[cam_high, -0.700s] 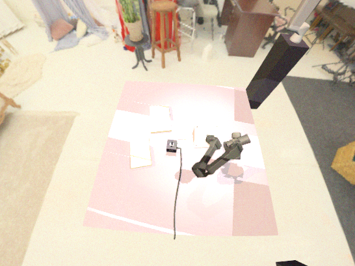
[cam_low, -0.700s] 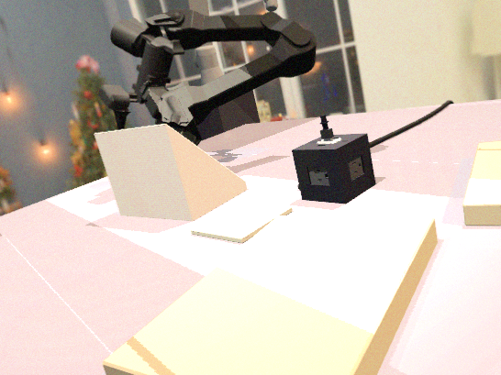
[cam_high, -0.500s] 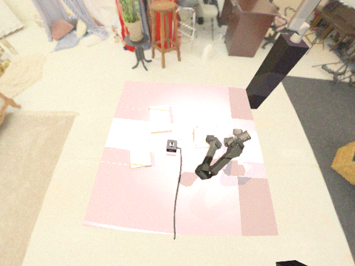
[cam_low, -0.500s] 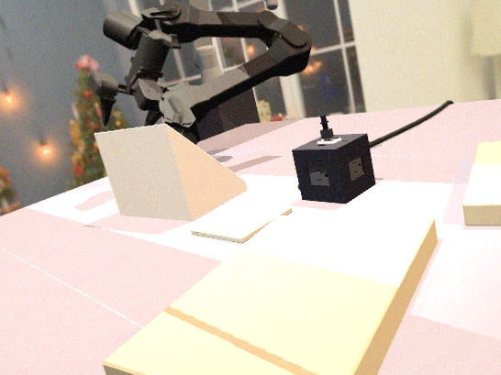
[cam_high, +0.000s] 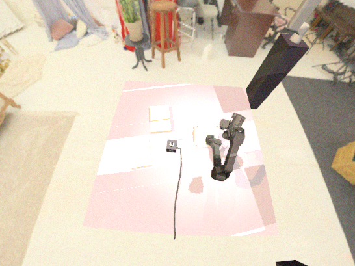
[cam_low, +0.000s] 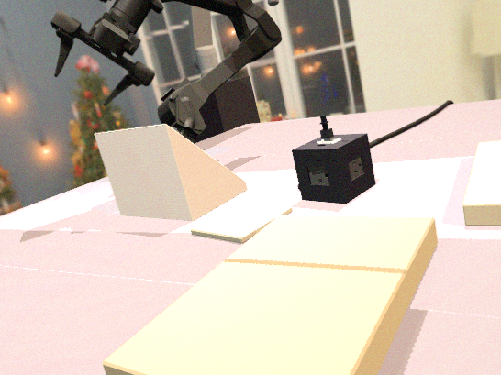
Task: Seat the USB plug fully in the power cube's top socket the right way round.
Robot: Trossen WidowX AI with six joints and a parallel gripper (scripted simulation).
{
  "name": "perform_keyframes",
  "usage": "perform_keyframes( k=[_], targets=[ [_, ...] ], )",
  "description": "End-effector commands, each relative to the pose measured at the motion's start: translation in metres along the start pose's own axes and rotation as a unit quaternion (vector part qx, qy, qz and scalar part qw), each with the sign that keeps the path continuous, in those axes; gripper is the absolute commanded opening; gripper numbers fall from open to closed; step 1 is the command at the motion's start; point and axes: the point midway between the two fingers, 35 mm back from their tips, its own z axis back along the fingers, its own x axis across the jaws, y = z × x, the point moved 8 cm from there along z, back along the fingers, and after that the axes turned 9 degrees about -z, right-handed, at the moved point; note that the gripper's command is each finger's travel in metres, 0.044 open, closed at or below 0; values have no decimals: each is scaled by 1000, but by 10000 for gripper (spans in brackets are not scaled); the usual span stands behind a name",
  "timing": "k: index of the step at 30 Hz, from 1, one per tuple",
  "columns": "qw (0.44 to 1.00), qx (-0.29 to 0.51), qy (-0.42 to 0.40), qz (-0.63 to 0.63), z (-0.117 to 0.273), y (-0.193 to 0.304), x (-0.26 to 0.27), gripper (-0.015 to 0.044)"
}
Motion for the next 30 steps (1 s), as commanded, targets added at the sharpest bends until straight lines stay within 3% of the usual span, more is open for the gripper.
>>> perform_keyframes(
  k=[1, 9, 18, 30],
  targets=[
    [992, -83, -41, -92, 21, -58, -12, 440],
    [969, -117, -126, -176, 44, -127, -1, 440],
    [941, -87, -222, -241, 70, -203, 47, 440],
    [850, 110, -316, -407, 100, -277, 158, 440]
  ],
)
